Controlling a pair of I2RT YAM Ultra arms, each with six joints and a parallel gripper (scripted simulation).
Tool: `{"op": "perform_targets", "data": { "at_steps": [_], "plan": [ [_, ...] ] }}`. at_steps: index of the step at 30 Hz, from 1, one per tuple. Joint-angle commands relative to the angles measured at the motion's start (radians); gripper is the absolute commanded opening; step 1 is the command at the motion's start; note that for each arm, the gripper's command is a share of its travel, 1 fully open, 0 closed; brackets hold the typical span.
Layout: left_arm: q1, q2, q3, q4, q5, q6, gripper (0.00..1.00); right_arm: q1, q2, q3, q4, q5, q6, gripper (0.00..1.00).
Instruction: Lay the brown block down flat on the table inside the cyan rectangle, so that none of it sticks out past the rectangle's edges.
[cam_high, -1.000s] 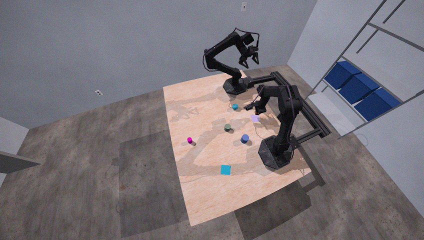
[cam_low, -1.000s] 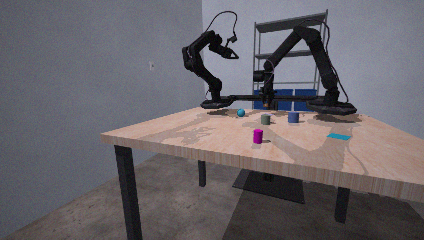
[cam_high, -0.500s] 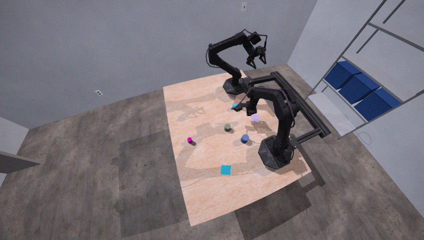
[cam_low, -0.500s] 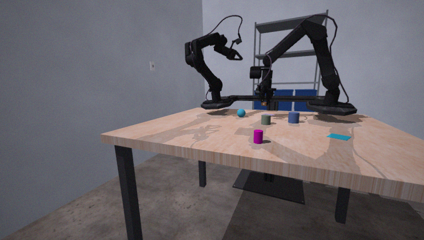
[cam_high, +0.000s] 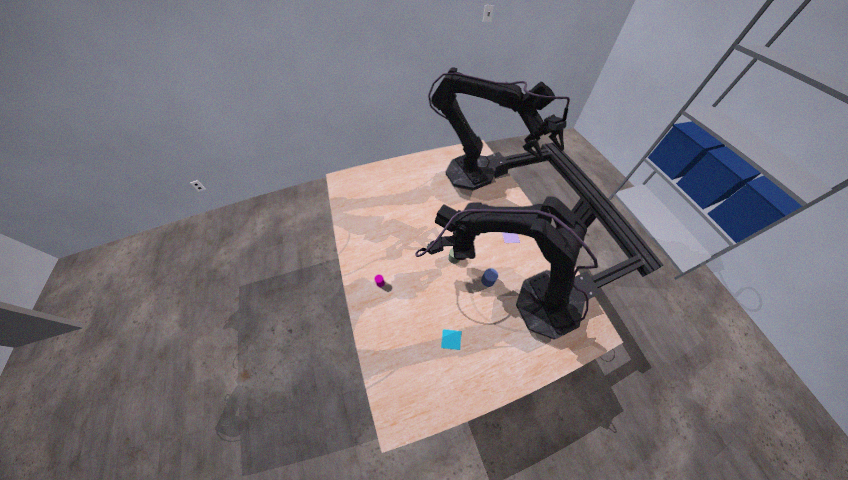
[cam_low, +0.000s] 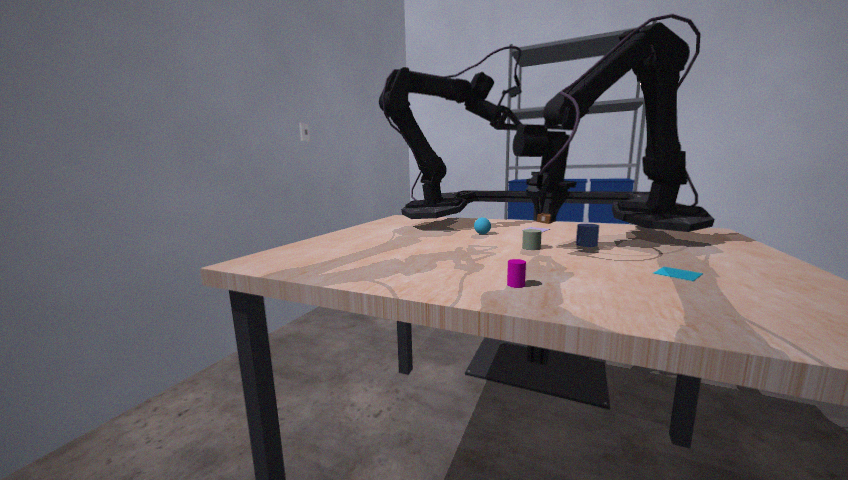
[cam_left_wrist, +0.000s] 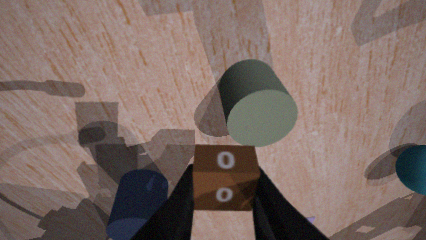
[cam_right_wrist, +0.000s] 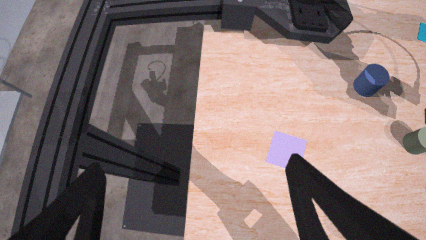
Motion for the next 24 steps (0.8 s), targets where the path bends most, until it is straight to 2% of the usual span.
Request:
{"op": "perform_targets", "data": {
  "at_steps": [1,3,16,18,19,24],
  "plan": [
    [0.018,-0.022,0.011,-0.004,0.015,0.101,0.27,-0.044,0.012,-0.011,0.157,-0.065,-0.085,1.00],
    [0.084,-0.028,0.012,-0.005,0.023,0.145,0.27,-0.184,0.046,-0.041,0.239,-0.109,-0.124,1.00],
    [0.520,-0.077,-0.030,0.018,0.028,0.575,0.27,-0.791,0.292,-0.134,0.816,-0.348,-0.427,1.00],
    [0.520,-0.077,-0.030,0.018,0.028,0.575,0.27,-0.791,0.292,-0.134,0.816,-0.348,-0.427,1.00],
    [0.562,-0.079,-0.030,0.012,0.036,0.621,0.27,-0.854,0.331,-0.150,0.913,-0.393,-0.459,1.00],
    [0.737,-0.100,-0.051,0.030,0.034,0.771,0.27,-1.090,0.428,-0.210,1.142,-0.488,-0.584,1.00]
  ]
}}
